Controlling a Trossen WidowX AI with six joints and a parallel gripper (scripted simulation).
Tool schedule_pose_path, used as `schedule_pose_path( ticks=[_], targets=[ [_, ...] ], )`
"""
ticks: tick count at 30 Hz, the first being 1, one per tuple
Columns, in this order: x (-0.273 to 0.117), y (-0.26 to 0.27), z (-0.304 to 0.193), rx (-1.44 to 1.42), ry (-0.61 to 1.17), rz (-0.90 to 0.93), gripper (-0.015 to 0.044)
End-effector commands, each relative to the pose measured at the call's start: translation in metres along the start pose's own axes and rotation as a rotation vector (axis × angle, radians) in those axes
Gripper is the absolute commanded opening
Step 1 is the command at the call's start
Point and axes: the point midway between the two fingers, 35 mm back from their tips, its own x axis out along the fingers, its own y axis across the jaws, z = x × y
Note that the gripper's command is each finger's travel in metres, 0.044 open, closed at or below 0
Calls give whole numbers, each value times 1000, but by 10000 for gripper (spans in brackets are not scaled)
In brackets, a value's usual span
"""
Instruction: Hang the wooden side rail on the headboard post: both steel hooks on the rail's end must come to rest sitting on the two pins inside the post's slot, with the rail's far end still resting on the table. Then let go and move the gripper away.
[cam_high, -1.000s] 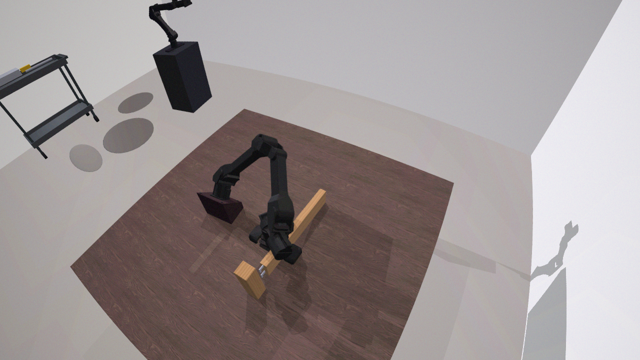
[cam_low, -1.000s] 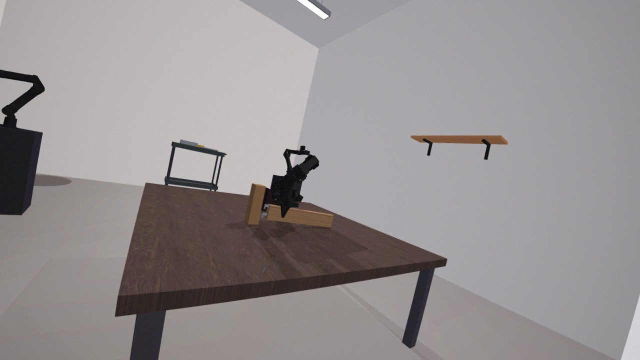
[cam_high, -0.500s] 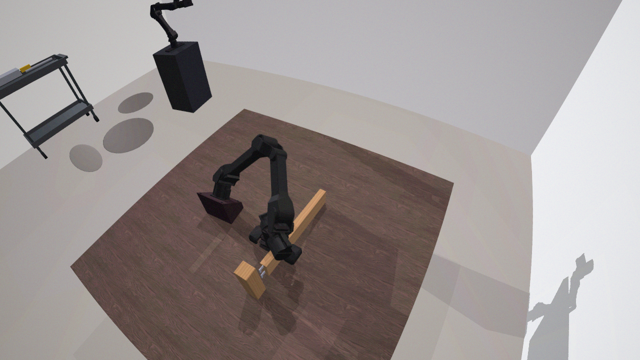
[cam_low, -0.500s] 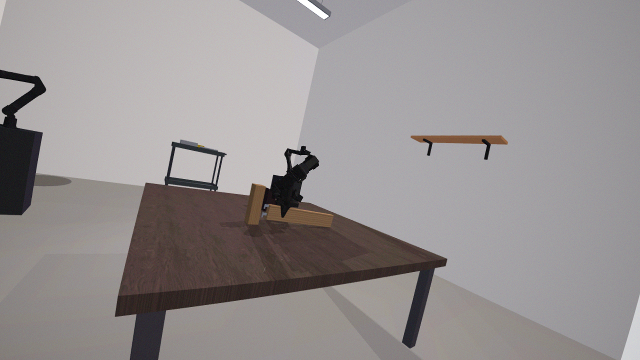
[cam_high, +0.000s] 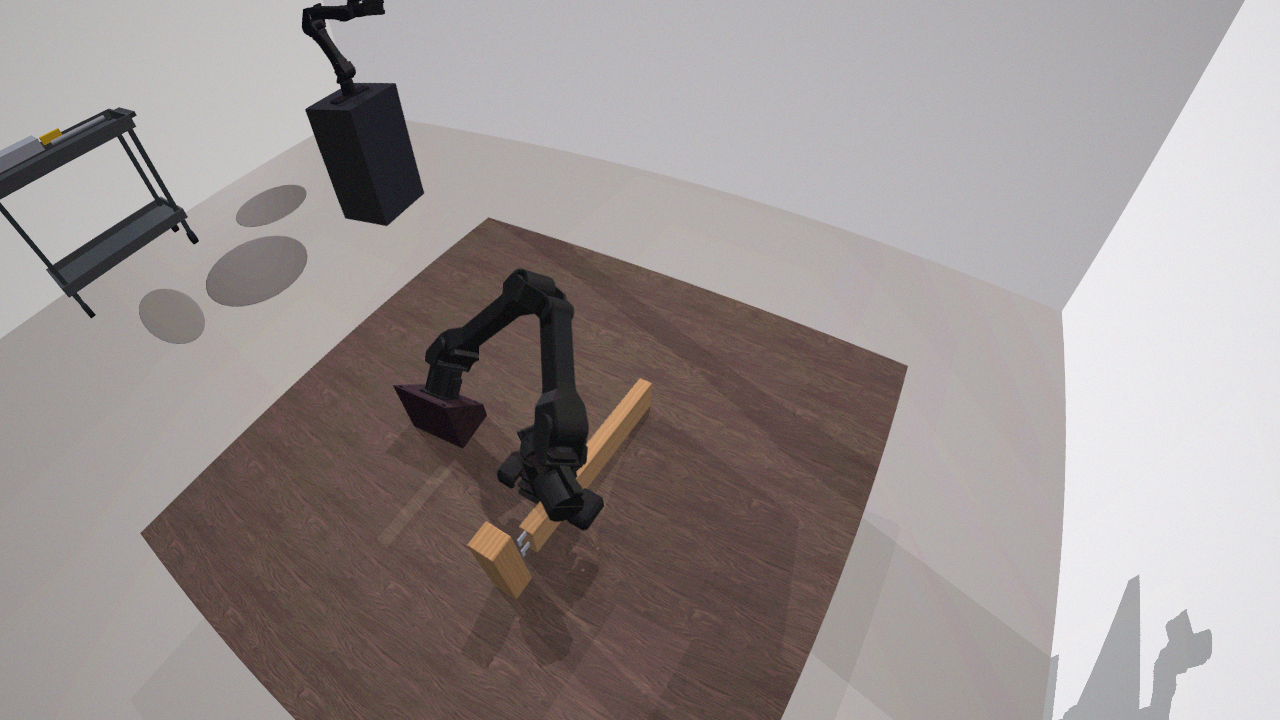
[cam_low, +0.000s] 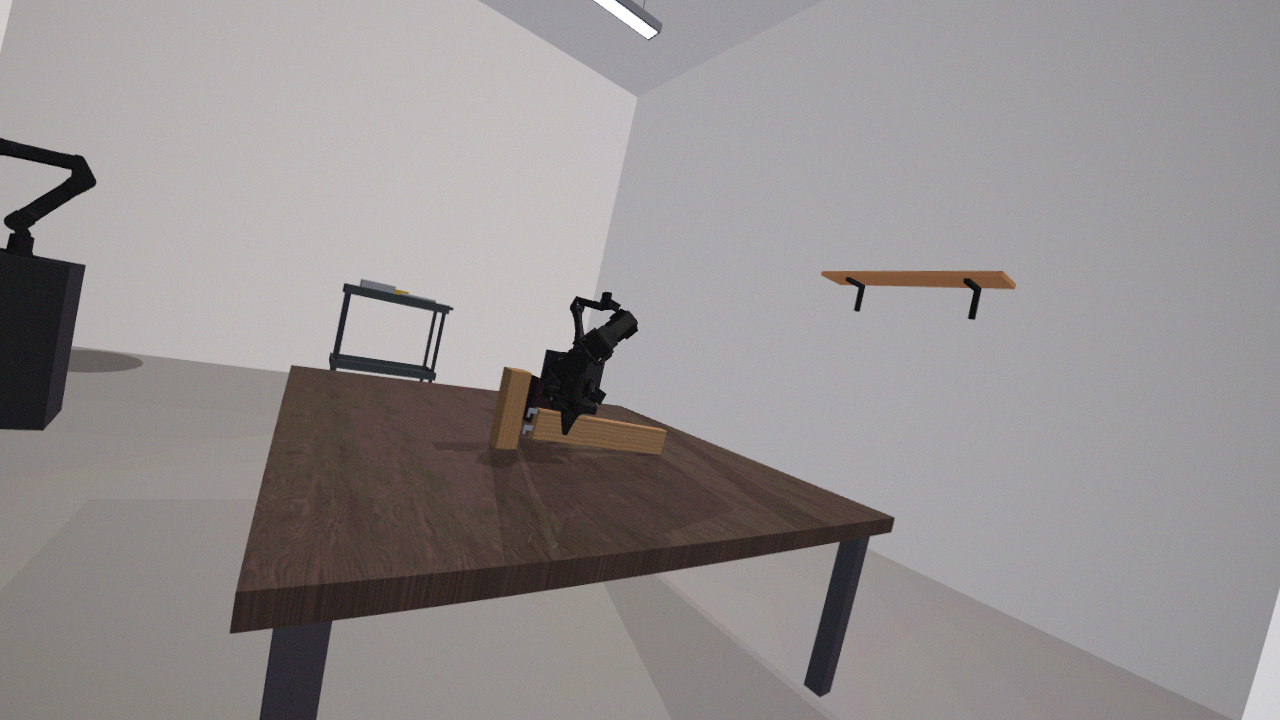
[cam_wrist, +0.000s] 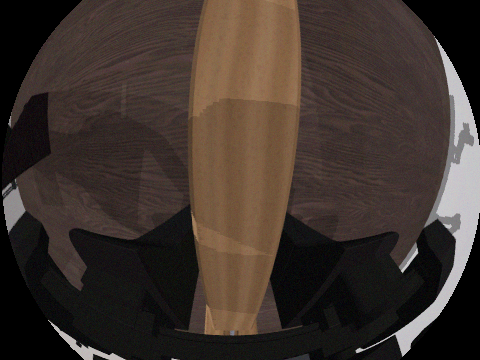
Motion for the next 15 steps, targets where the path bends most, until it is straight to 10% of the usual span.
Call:
schedule_pose_path(
  ticks=[1,15],
  targets=[
    [-3,-1,-3,-3,2,-11,0],
    [-3,-2,-4,-3,2,-11,0]
  ],
)
